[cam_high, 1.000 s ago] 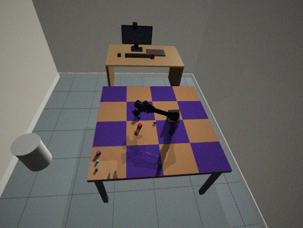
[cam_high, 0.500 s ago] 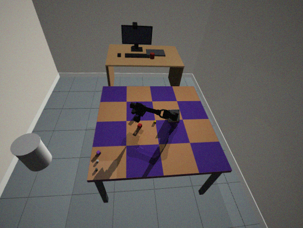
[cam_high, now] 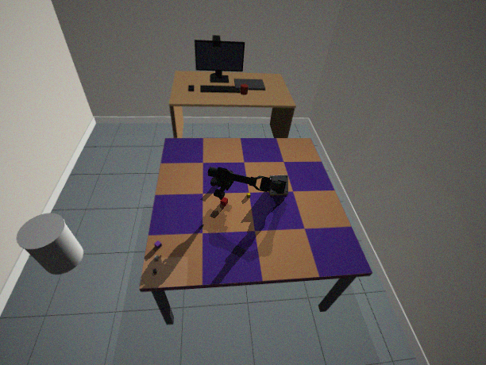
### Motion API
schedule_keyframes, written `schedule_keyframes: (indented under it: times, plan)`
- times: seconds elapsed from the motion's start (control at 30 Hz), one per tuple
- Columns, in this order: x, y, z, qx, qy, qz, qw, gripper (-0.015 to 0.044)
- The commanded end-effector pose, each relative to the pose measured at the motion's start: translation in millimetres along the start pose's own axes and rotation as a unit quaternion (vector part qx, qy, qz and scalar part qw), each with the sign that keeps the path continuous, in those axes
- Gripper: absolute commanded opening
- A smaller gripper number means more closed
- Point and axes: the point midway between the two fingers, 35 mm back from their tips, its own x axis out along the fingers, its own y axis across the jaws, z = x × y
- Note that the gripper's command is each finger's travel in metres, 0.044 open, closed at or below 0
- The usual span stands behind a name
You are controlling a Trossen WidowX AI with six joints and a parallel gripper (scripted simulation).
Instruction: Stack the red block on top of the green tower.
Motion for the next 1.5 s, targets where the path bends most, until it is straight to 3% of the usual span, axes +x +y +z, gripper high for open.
schedule_keyframes:
  times: [0.0, 1.47]
  plan:
    - [24, 1, -4, 0.001, 0.008, 0.000, 1.000, 0.0440]
    - [75, 3, -5, 0.001, 0.008, 0.002, 1.000, 0.0440]
